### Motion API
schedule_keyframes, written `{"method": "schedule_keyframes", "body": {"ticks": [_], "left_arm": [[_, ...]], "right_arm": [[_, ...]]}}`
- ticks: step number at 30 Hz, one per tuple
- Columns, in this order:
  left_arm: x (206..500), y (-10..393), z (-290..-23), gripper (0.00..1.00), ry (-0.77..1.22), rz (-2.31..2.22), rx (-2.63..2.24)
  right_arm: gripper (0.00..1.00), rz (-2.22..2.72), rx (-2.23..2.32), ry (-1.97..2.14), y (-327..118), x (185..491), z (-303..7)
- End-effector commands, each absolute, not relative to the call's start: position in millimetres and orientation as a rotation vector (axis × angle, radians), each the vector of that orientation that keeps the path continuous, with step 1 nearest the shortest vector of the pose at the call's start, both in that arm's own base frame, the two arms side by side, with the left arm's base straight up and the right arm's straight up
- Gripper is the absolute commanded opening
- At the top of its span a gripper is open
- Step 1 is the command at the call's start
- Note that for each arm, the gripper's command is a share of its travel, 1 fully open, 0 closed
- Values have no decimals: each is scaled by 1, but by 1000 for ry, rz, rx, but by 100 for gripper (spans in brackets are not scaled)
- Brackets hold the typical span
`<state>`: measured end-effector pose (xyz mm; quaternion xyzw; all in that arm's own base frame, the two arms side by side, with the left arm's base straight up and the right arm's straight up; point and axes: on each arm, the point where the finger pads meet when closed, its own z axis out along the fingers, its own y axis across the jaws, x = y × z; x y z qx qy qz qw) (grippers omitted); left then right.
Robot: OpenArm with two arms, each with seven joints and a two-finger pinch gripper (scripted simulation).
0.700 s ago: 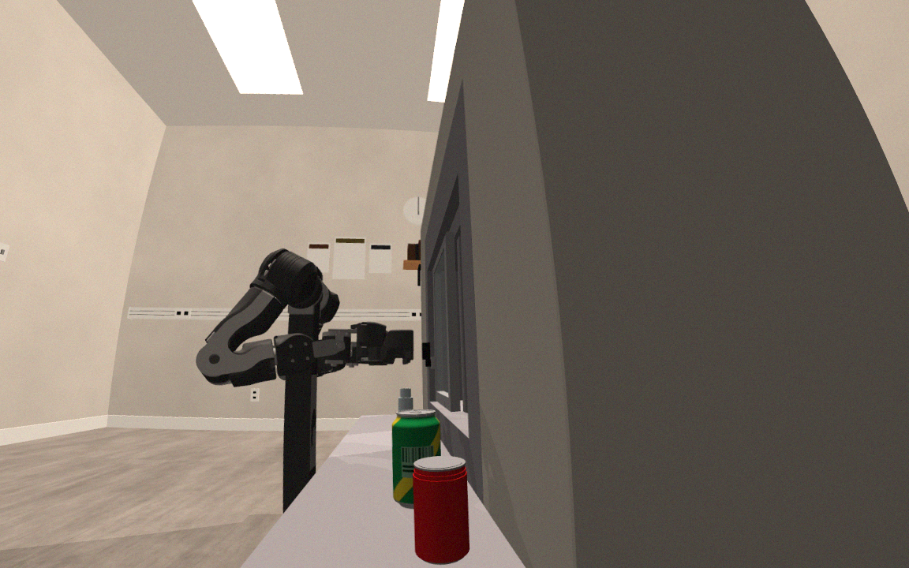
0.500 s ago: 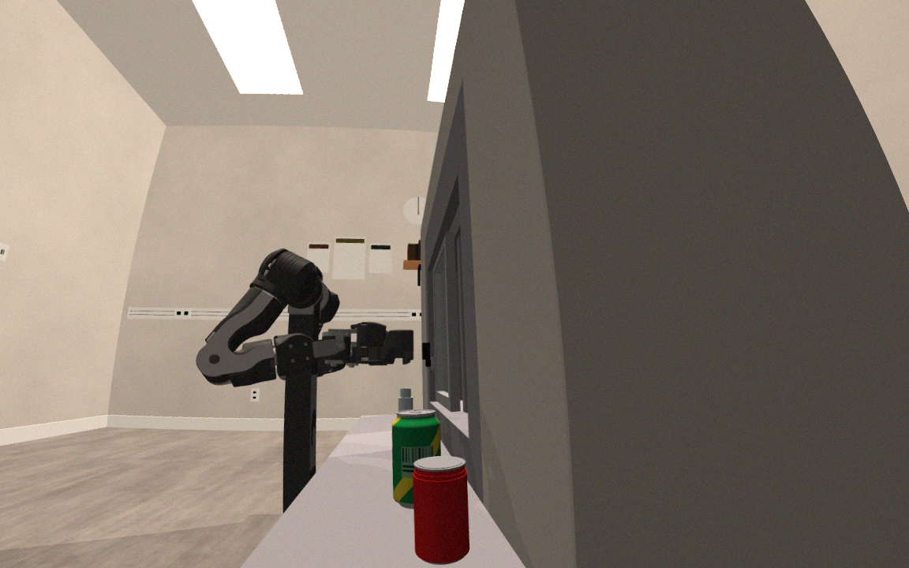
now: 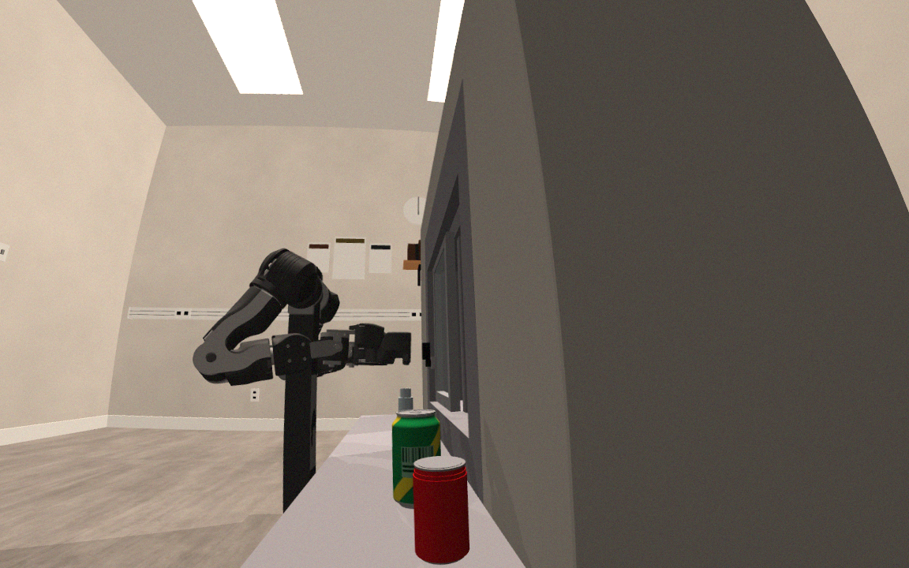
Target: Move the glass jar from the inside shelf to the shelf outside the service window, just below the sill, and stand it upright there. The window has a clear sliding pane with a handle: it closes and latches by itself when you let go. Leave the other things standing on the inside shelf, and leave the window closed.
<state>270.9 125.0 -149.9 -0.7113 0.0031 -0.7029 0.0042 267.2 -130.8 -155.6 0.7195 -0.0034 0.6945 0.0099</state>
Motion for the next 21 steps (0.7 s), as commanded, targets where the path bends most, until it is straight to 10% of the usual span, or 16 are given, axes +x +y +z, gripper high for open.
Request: {"method": "schedule_keyframes", "body": {"ticks": [1, 21], "left_arm": [[271, 125, -149, 100, 9, -2206, -2225], [271, 125, -149, 100, 9, -2206, -2225]], "right_arm": [[100, 2173, 2238, -30, -134, 266, -152], [100, 2048, 2279, -167, -164, 249, -166]]}}
